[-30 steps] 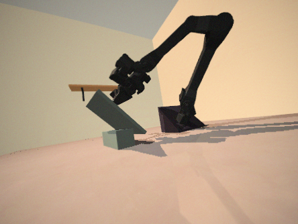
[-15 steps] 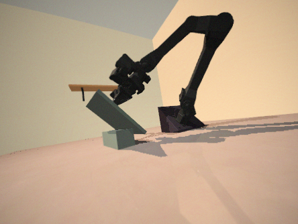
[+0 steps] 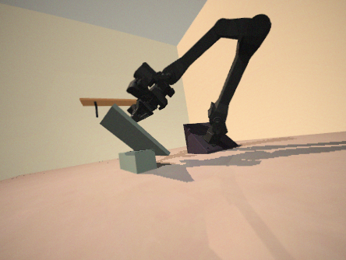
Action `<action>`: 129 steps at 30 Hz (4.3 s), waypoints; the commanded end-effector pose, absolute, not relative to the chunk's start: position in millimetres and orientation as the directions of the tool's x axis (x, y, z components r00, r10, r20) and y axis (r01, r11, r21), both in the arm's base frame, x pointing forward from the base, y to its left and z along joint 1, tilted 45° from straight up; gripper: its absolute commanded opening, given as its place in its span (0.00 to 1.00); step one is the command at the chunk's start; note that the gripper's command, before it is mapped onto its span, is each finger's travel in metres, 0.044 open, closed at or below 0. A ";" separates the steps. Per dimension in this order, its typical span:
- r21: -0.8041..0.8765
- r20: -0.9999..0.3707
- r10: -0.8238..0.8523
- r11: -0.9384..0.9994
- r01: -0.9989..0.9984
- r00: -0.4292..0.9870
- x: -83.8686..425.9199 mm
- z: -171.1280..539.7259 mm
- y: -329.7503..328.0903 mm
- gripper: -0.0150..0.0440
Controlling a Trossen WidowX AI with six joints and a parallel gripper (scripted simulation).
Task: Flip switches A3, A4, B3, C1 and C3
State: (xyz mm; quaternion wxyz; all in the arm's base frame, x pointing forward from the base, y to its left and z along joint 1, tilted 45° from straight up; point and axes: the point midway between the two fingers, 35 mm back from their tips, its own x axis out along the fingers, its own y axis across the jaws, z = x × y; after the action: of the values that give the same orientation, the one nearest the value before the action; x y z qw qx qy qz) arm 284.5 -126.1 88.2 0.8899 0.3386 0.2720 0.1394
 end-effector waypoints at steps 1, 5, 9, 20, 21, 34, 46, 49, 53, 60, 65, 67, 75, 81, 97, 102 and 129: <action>0.679 -0.392 0.430 0.732 -0.059 0.813 284.9 87.3 -126.0 0.25; 0.679 -0.392 0.430 0.732 -0.059 0.813 285.3 87.1 -125.7 0.25; 0.679 -0.392 0.430 0.732 -0.059 0.813 285.7 86.8 -125.5 0.25; 0.679 -0.392 0.430 0.732 -0.059 0.813 286.9 86.3 -124.8 0.25; 0.679 -0.392 0.430 0.732 -0.059 0.813 287.0 86.2 -124.8 0.25; 0.673 -0.419 0.438 0.738 -0.051 0.796 252.2 99.7 -147.6 0.25; 0.679 -0.412 0.444 0.732 -0.056 0.796 236.7 111.9 -155.5 0.25; 0.678 -0.412 0.443 0.733 -0.057 0.796 245.6 110.2 -173.4 0.25; 0.677 -0.412 0.443 0.734 -0.057 0.796 248.4 109.4 -178.9 0.25; 0.677 -0.426 0.456 0.733 -0.059 0.781 277.1 96.2 -163.7 0.25; 0.677 -0.426 0.456 0.733 -0.059 0.781 277.7 95.9 -163.3 0.25; 0.678 -0.425 0.456 0.733 -0.059 0.782 282.5 93.7 -160.6 0.25; 0.678 -0.425 0.457 0.733 -0.060 0.782 289.2 90.3 -156.9 0.25; 0.678 -0.425 0.456 0.733 -0.060 0.782 296.2 86.9 -153.0 0.25; 0.678 -0.425 0.456 0.733 -0.060 0.782 296.4 86.8 -152.9 0.25; 0.678 -0.425 0.456 0.733 -0.060 0.782 296.4 86.8 -152.9 0.25; 0.678 -0.424 0.457 0.733 -0.060 0.782 299.2 85.4 -151.3 0.25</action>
State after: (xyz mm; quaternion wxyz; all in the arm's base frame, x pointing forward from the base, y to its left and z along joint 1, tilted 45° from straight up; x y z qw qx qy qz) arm 298.9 -151.6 86.5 0.8833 0.3337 0.2943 0.1479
